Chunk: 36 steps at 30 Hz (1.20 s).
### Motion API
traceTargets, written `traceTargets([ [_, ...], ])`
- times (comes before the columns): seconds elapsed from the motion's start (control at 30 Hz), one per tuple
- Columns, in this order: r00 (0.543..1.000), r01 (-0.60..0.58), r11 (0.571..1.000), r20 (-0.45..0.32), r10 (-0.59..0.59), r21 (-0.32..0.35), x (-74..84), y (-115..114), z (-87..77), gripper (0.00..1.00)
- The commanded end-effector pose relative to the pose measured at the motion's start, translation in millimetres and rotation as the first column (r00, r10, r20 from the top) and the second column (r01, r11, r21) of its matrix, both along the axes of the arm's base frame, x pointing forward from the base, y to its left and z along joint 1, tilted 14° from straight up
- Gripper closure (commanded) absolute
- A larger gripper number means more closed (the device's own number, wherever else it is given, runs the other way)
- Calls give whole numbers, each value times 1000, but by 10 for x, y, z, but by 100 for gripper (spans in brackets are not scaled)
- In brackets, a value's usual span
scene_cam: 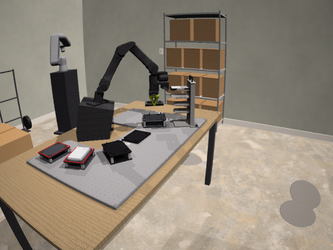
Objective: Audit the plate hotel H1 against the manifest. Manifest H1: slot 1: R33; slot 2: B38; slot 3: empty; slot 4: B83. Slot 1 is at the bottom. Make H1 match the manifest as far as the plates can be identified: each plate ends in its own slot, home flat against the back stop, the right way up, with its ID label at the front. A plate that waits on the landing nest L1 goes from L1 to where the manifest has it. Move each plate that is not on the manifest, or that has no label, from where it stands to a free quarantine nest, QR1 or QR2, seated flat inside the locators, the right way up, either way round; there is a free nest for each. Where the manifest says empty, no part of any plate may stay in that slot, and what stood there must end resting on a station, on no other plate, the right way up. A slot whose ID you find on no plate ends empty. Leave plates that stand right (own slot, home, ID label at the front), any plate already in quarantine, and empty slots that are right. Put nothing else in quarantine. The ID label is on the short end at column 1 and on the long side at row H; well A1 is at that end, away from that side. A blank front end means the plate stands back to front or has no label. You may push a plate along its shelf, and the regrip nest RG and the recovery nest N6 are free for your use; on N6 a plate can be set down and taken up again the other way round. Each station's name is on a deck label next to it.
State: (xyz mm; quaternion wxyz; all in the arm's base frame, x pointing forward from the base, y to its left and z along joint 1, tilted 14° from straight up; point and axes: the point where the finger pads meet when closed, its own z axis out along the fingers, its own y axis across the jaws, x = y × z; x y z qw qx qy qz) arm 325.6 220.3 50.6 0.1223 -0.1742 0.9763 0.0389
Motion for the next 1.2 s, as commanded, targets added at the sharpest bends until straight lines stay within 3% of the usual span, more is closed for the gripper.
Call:
traceTargets([
  [0.0,1000,-4,1000,22,4,14,-8,35,241,14],
  [1.07,1000,-6,1000,24,6,12,-198,-65,963,14],
  [1.17,999,31,999,18,-31,21,-154,-151,972,14],
])
